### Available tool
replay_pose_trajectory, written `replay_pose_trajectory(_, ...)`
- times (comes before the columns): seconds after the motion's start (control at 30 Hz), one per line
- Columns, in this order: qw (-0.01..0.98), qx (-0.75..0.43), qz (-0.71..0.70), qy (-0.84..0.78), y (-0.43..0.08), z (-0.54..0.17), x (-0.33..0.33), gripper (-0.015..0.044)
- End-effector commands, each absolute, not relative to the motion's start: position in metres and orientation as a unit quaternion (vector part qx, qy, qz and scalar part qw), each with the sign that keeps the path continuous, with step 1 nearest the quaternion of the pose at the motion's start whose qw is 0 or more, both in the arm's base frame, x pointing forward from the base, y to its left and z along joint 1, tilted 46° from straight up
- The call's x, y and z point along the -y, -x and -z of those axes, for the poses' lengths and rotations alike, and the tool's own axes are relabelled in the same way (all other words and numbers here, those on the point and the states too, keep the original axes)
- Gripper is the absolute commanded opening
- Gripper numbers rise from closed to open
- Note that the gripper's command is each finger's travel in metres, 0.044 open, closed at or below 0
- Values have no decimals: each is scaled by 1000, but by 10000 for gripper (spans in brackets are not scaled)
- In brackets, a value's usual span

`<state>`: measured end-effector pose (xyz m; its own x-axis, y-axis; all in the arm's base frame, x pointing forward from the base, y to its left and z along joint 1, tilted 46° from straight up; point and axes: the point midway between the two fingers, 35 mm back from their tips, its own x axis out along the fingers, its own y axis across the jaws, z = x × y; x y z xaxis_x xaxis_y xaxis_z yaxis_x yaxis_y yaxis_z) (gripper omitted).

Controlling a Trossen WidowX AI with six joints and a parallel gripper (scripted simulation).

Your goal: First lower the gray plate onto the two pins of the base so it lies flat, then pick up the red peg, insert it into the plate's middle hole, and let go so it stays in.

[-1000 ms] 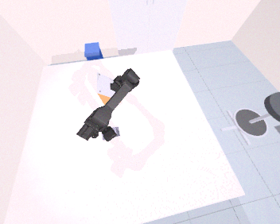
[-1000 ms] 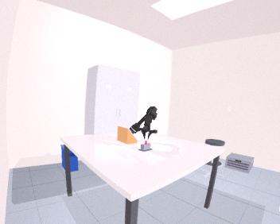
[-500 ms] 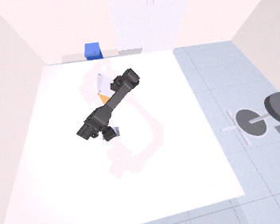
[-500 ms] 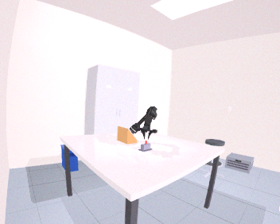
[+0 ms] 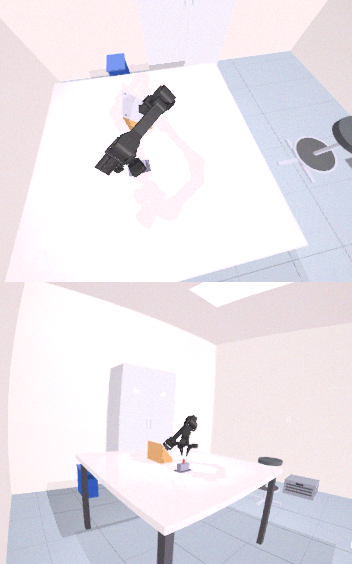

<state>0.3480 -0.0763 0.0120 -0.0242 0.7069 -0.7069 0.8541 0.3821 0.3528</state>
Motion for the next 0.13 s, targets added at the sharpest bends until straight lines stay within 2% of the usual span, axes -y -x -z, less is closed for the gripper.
replay_pose_trajectory(0.0,434,-710,85,-548,-348,-15,79,150)
replay_pose_trajectory(0.1,434,-710,85,-548,-348,-16,80,150)
